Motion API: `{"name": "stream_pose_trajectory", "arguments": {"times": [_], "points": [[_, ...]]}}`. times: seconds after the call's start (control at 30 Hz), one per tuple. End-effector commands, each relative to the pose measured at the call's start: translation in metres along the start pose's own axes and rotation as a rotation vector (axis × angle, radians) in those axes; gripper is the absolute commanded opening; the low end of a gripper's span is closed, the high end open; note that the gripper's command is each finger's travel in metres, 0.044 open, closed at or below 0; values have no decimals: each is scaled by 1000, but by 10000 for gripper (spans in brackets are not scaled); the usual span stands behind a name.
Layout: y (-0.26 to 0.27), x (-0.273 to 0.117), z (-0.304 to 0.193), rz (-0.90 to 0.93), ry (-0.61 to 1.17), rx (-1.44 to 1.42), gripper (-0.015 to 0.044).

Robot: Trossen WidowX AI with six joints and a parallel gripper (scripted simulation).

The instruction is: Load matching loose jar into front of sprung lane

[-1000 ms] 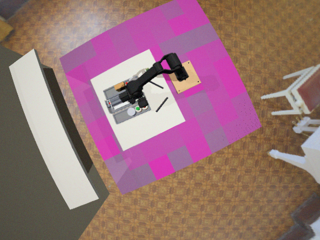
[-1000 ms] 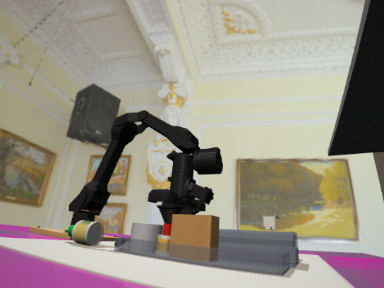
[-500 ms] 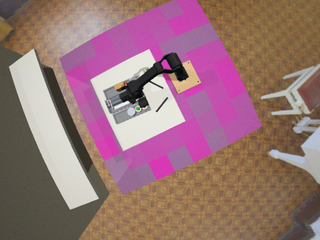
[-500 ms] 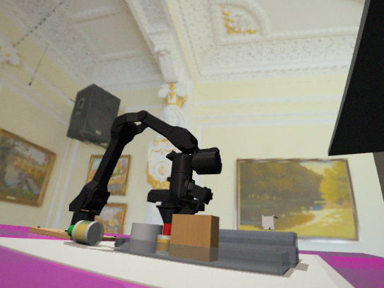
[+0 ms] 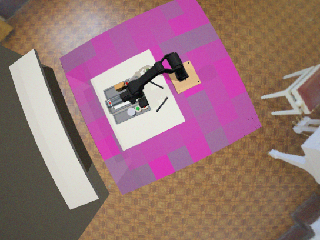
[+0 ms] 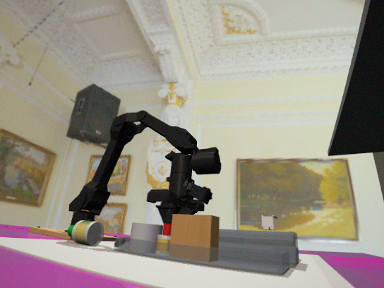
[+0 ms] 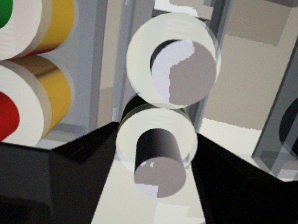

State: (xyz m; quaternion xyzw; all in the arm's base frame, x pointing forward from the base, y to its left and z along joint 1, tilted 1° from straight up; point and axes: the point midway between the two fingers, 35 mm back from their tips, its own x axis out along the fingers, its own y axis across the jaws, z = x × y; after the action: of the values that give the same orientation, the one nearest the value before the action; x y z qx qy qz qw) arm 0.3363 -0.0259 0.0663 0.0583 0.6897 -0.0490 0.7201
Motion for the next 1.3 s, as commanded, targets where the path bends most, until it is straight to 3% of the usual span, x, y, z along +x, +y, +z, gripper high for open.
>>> {"name": "stream_pose_trajectory", "arguments": {"times": [0.0, 0.37, 0.87, 1.27], "points": [[0, 0, 0, -2, 1, 1, 26], [0, 0, 0, -2, 1, 1, 299], [1, -21, -1, -2, 1, 1, 299], [1, -23, -40, -2, 4, 1, 299]]}}
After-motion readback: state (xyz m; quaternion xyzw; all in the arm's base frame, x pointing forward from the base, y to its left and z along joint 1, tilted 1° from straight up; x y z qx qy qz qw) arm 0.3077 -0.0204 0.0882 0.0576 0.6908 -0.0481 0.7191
